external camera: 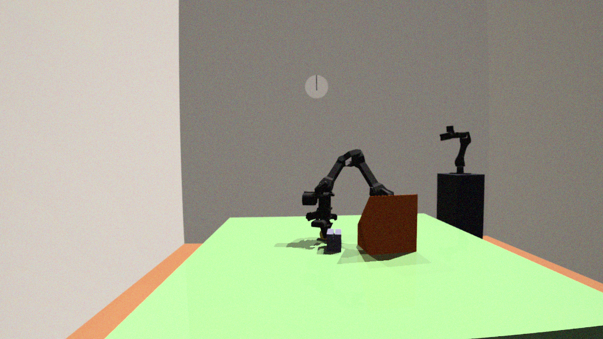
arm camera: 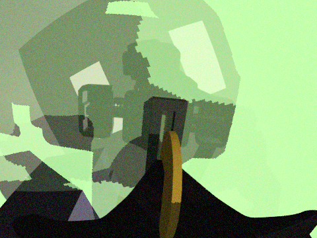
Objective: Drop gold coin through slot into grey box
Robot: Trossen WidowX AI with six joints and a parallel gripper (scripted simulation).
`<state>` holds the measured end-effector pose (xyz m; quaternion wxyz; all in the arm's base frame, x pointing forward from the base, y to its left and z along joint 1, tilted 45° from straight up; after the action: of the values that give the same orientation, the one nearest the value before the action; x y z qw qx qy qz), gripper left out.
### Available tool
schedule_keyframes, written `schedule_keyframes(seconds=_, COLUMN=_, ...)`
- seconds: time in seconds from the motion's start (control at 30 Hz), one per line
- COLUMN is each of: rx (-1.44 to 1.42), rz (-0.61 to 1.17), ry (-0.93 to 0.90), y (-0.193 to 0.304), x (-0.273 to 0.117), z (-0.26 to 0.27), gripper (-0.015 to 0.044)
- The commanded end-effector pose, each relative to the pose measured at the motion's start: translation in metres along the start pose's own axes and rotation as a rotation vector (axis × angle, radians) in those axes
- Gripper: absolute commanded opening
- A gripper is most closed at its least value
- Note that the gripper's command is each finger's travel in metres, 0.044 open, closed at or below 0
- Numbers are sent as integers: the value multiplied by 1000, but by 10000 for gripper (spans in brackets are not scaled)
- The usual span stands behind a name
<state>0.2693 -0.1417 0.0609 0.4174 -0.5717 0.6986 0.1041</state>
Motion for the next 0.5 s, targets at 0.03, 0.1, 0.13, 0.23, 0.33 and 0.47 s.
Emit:
schedule_keyframes(seconds=0.03, rx=1, rz=0, ry=-5, y=-2, x=-9, z=1, gripper=0)
schedule_keyframes(seconds=0.1, rx=1, rz=1, ry=-6, y=-2, x=-14, z=2, gripper=0)
schedule_keyframes(seconds=0.13, rx=1, rz=1, ry=-7, y=-2, x=-17, z=2, gripper=0)
schedule_keyframes(seconds=0.23, rx=1, rz=2, ry=-8, y=-3, x=-24, z=3, gripper=0)
schedule_keyframes(seconds=0.33, rx=2, rz=2, ry=-9, y=-3, x=-31, z=3, gripper=0)
schedule_keyframes(seconds=0.47, rx=2, rz=3, ry=-10, y=-4, x=-41, z=4, gripper=0)
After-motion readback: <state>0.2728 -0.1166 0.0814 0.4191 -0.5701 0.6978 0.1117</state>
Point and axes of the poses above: the point midway between the two fingers, 35 mm back from their tips, its own x axis out along the fingers, its own z axis across the jaws, y = z × x, the point moved 4 cm from there along -x, back along the fingers, and after that the axes turned 8 degrees about -x, right-handed, at the moved point
